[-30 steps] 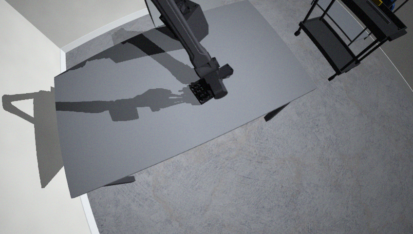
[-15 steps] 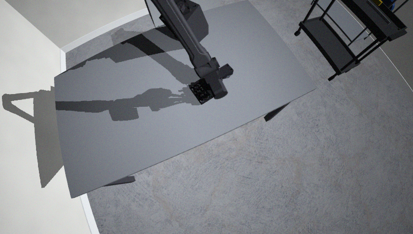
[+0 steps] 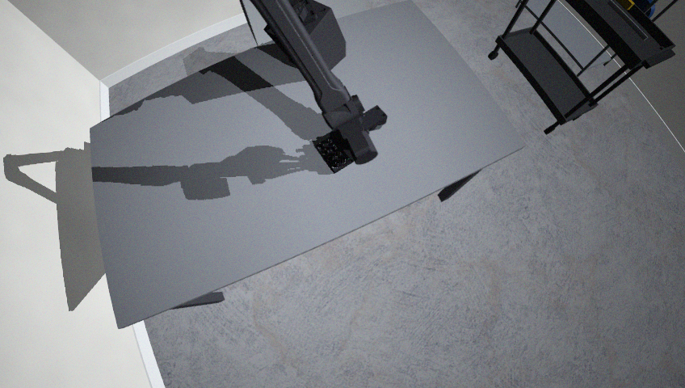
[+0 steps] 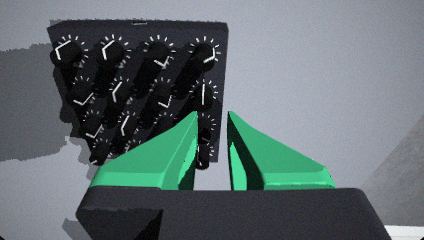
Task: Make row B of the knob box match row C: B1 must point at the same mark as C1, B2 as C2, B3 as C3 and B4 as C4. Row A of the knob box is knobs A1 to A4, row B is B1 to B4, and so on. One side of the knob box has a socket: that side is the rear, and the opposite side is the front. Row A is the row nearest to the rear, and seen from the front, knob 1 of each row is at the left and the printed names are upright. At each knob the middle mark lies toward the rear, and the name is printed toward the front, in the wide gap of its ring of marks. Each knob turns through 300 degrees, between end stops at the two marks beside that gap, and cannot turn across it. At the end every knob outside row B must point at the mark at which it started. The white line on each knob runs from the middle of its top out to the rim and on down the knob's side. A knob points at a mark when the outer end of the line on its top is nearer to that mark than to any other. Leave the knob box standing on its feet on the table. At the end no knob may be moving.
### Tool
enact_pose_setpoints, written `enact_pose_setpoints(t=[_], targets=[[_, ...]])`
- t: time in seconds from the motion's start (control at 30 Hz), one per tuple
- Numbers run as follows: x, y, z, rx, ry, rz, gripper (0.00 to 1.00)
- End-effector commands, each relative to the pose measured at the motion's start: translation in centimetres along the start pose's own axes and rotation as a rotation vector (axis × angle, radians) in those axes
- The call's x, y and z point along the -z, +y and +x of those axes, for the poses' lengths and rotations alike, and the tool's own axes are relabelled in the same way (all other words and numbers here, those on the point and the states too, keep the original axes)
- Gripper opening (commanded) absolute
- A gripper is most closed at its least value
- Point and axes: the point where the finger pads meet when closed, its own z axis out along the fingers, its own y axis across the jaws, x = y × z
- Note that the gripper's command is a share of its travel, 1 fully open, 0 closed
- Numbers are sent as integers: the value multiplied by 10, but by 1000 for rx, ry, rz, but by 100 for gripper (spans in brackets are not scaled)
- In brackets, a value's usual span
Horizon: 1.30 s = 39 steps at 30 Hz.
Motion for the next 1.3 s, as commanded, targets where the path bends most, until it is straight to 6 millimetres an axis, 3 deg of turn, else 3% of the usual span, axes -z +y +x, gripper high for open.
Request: enact_pose_setpoints(t=[0.0,0.13,0.27,1.27], targets=[[-4,-7,6,1,-5,-6,19],[-4,-7,6,1,-5,-6,19],[-7,9,1,5,-10,-24,19],[-2,6,2,-3,-3,2,19]])
